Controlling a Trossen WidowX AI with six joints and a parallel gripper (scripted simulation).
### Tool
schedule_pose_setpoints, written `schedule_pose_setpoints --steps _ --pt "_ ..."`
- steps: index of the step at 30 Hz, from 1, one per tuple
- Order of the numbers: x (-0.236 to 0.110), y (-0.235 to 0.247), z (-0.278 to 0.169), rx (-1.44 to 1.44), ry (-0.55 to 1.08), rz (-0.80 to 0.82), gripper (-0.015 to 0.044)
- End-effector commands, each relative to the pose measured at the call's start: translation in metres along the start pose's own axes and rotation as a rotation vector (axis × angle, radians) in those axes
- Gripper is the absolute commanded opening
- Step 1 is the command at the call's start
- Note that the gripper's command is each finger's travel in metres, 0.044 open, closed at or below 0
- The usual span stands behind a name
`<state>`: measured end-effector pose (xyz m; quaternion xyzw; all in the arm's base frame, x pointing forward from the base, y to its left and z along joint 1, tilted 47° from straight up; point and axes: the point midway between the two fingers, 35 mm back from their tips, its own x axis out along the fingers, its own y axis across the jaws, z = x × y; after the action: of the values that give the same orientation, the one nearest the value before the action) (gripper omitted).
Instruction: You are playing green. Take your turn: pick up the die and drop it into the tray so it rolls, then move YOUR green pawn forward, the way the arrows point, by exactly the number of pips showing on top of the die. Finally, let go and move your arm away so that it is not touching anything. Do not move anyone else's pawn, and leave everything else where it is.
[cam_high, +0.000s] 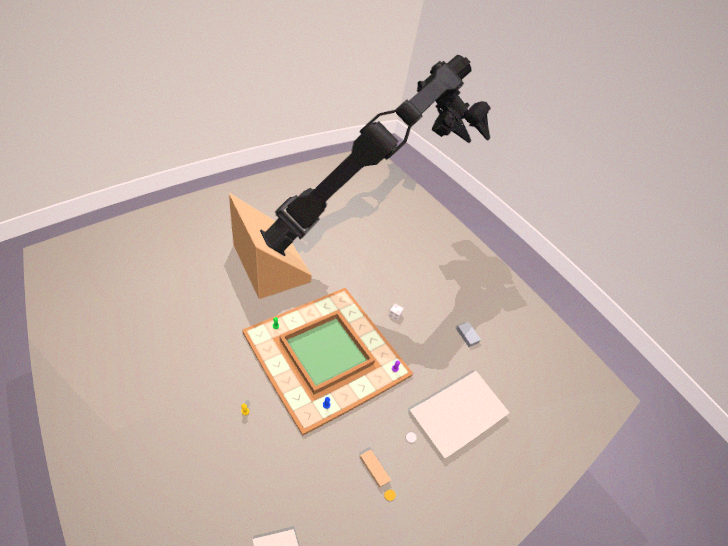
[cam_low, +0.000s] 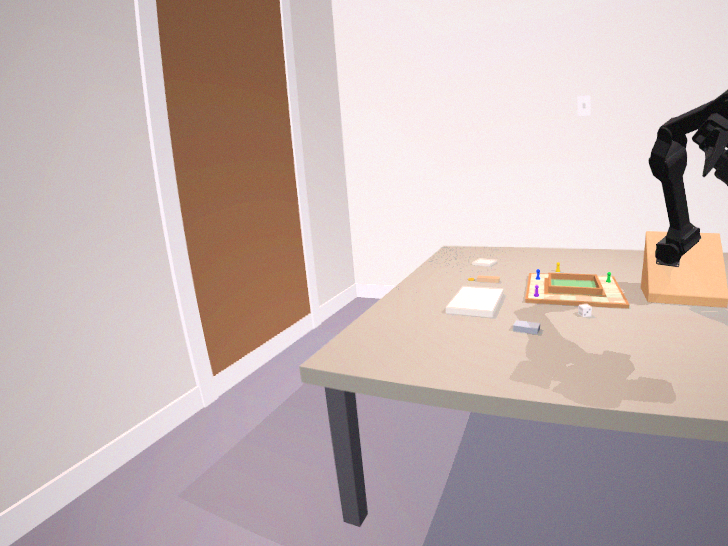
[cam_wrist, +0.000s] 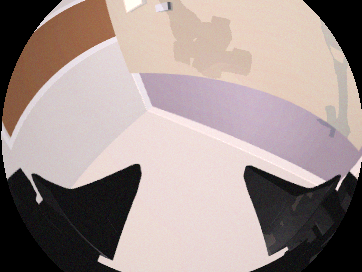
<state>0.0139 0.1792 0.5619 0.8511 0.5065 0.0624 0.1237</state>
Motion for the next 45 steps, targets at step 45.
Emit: schedule_pose_setpoints --steps 45 --pt "0.172 0.008 0.346 -1.794 -0.220 -1.045 0.0275"
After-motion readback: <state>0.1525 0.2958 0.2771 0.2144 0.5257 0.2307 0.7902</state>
